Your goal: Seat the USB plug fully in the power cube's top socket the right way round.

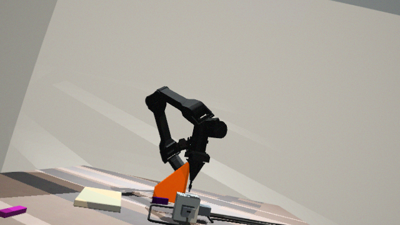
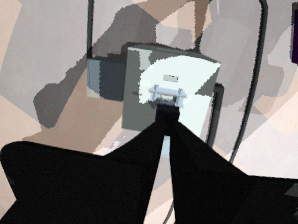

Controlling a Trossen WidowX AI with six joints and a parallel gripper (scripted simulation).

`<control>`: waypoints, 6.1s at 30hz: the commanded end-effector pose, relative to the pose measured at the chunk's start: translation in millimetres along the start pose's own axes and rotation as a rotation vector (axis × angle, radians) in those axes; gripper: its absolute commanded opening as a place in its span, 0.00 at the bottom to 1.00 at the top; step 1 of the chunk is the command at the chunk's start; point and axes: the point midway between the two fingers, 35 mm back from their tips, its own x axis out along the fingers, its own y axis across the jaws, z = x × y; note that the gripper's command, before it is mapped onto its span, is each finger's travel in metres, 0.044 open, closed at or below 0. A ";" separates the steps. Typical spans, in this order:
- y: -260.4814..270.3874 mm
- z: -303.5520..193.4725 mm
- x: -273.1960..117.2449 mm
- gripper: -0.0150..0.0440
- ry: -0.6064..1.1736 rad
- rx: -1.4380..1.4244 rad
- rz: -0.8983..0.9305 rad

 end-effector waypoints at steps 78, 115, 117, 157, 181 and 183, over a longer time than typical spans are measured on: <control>0.2 0.1 10.3 0.25 -0.004 0.021 0.002; 0.2 0.1 14.8 0.25 -0.004 0.021 0.002; 0.2 0.1 15.0 0.25 -0.004 0.021 0.002; 0.2 0.2 19.8 0.25 -0.004 0.021 0.002; 0.2 0.2 22.7 0.25 -0.005 0.021 0.002; 0.2 0.2 23.0 0.25 -0.005 0.021 0.002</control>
